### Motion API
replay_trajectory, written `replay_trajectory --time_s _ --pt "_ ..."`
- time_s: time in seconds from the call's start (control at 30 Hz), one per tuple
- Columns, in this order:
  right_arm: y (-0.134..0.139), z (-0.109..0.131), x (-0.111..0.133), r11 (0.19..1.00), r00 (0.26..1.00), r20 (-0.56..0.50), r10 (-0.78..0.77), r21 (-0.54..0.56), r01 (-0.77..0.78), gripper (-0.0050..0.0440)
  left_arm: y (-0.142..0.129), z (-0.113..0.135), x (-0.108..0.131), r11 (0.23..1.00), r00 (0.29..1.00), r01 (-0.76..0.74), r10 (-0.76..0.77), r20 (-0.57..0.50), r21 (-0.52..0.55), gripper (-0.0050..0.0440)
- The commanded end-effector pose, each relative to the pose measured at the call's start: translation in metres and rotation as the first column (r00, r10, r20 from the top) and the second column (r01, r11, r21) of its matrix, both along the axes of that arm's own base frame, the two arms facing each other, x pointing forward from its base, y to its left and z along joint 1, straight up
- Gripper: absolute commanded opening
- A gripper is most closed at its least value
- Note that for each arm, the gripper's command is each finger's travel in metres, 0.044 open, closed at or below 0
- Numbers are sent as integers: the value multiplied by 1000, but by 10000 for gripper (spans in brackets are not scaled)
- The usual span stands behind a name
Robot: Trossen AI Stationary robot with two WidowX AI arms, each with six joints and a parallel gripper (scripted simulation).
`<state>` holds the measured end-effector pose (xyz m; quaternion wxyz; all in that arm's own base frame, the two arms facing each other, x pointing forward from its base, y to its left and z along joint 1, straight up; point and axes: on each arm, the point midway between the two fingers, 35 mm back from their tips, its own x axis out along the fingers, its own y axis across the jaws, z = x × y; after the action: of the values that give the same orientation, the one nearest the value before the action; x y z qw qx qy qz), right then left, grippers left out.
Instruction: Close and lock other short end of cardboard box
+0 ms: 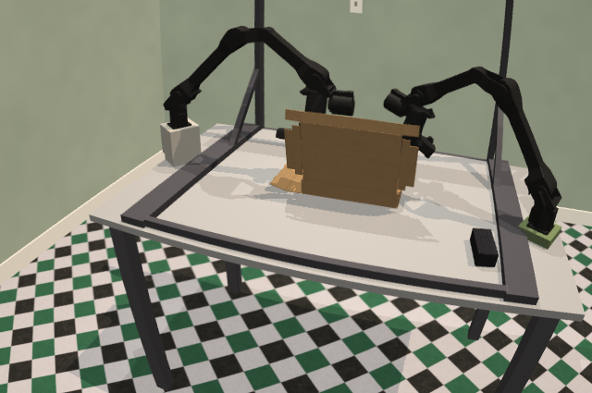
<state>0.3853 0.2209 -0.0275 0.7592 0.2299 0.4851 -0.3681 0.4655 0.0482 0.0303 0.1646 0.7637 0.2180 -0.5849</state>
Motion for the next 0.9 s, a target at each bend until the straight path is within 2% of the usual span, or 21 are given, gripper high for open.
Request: replay_trajectory --time_s 0.0,0.13,0.2,0.33,0.47,0.53,0.6,0.67,0.87 --pt "5 18 6 1000 999 35 -4 30 3 147 -1 13 5 1000 999 7 -7 35 -1 0" --pt "-8 20 5 998 998 1 67 -2 -67 51 -1 13 5 1000 999 7 -7 35 -1 0" --pt "-6 18 -2 981 980 -55 191 -15 -192 3 -1 13 5 1000 999 7 -7 35 -1 0" --pt "-4 14 -17 901 890 -162 426 -14 -434 0 -1 13 5 1000 999 7 -7 35 -1 0" --pt "-3 11 -28 783 759 -242 604 5 -622 0 -1 13 5 1000 999 7 -7 35 -1 0" --pt "-3 11 -28 783 759 -242 604 5 -622 0 -1 13 5 1000 999 7 -7 35 -1 0" --pt "-2 9 -37 668 633 -293 717 27 -744 0 -1 13 5 1000 999 7 -7 35 -1 0" --pt "-2 7 -43 579 536 -322 780 50 -814 0 -1 13 5 1000 999 7 -7 35 -1 0" --pt "-1 3 -62 275 209 -381 900 125 -953 0 -1 13 5 1000 999 7 -7 35 -1 0"
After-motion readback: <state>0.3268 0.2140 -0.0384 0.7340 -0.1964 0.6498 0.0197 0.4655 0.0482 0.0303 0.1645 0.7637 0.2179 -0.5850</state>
